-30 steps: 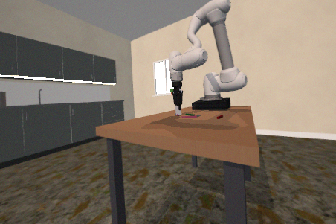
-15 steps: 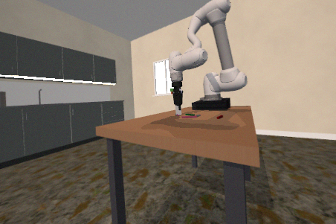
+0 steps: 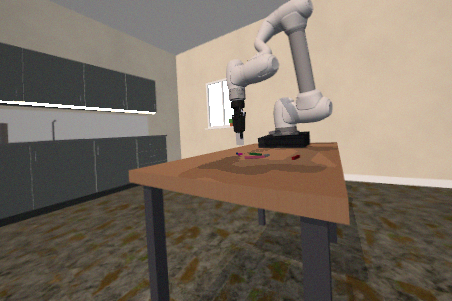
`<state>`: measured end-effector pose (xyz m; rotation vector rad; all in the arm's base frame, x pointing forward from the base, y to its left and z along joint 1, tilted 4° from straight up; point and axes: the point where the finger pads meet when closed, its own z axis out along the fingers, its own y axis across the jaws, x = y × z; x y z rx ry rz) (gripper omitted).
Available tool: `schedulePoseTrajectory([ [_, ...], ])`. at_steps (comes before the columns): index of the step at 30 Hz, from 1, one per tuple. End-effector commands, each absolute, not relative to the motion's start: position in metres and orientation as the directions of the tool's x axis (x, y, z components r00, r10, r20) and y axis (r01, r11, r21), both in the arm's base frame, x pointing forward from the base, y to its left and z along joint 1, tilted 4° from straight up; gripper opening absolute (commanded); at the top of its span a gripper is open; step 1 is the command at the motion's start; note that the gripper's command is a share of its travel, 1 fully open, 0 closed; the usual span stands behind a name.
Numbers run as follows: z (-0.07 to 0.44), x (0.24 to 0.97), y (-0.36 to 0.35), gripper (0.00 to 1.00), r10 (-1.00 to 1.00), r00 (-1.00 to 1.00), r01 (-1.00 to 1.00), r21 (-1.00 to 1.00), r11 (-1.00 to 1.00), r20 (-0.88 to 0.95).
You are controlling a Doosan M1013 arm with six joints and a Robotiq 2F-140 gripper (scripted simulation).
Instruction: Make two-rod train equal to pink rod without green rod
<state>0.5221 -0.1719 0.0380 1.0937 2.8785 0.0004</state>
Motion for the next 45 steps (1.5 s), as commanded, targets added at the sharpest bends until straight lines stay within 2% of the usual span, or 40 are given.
schedulePoseTrajectory([
  [1, 0.061, 0.521, -0.174, 0.15, 0.662, -0.747, 0.662, 0.021, 0.749, -0.063],
  [12, 0.077, 0.520, -0.173, 0.15, 0.662, -0.747, 0.662, 0.021, 0.749, -0.063],
  [13, 0.077, 0.520, -0.173, 1.00, 0.662, -0.747, 0.662, 0.021, 0.749, -0.063],
  [45, 0.077, 0.520, -0.173, 1.00, 0.662, -0.747, 0.662, 0.021, 0.749, -0.063],
])
